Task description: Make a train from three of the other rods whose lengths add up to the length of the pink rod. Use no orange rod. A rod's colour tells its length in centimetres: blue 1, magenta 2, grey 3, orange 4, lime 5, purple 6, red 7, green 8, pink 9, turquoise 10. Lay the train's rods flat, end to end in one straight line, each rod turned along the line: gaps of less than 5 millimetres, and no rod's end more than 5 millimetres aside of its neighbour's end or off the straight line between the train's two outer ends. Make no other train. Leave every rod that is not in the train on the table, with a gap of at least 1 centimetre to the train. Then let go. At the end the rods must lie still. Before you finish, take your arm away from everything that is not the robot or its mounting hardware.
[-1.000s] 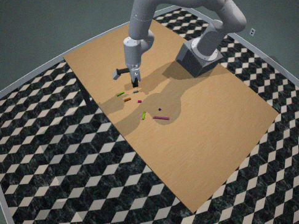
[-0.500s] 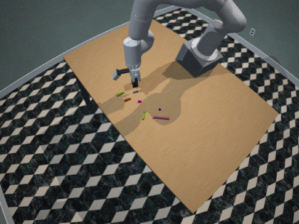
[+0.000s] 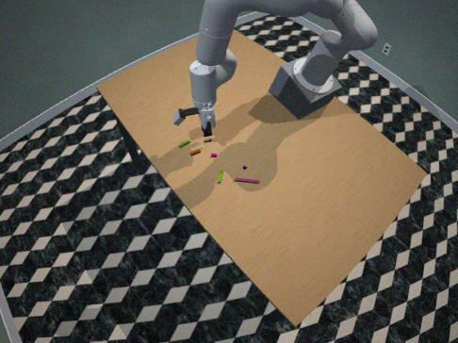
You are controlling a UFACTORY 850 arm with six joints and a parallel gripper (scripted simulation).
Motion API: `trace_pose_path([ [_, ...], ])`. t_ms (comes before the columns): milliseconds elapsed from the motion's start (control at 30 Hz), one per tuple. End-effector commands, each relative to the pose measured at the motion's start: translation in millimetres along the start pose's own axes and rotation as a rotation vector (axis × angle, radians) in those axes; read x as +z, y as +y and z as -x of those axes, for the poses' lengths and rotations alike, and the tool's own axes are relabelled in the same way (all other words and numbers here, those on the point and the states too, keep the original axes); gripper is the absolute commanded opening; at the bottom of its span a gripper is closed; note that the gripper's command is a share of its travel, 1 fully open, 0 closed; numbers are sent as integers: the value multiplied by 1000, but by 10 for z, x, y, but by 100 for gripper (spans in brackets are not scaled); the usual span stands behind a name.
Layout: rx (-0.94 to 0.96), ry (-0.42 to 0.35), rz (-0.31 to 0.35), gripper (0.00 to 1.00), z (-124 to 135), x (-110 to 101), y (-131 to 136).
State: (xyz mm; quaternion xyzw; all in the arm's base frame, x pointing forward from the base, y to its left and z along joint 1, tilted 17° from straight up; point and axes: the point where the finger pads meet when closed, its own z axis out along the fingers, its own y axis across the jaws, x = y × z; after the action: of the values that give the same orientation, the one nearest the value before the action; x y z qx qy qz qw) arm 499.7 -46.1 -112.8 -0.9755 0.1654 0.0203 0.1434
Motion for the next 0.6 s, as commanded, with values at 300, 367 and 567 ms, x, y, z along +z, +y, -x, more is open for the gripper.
trace_pose_path([
  [300,0,2,0,24,-9,163,0],
  [367,0,2,0,24,-9,196,0],
  [567,0,2,0,24,-9,279,1],
])
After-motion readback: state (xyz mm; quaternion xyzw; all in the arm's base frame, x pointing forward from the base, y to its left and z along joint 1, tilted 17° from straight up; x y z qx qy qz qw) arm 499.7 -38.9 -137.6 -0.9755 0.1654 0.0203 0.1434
